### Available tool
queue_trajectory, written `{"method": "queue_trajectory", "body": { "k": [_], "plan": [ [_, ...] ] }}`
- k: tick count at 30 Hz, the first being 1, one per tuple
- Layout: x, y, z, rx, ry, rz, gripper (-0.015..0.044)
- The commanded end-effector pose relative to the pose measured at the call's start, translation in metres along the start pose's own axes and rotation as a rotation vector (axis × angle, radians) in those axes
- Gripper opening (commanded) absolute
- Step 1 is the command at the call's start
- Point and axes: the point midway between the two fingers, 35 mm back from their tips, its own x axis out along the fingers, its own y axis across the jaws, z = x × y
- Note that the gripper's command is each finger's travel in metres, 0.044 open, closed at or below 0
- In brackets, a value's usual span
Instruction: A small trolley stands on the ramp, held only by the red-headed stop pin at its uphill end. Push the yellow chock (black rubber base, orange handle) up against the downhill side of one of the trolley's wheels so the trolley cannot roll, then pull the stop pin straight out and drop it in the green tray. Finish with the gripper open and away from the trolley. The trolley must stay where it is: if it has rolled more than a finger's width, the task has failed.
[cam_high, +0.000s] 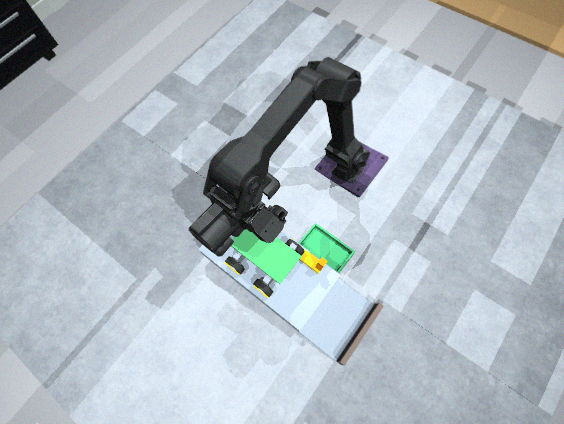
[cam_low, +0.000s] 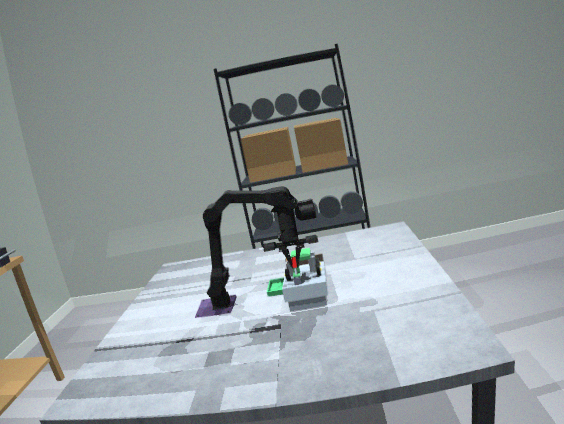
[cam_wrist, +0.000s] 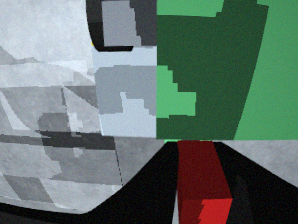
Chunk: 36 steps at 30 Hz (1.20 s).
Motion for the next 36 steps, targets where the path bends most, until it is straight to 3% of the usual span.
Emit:
{"method": "queue_trajectory", "body": {
  "k": [1, 36],
  "plan": [
    [-0.004, 0.000, -0.001, 0.005, 0.005, 0.000, 0.0000],
    [-0.031, 0.000, -0.006, 0.005, 0.005, 0.000, 0.0000]
  ]
}}
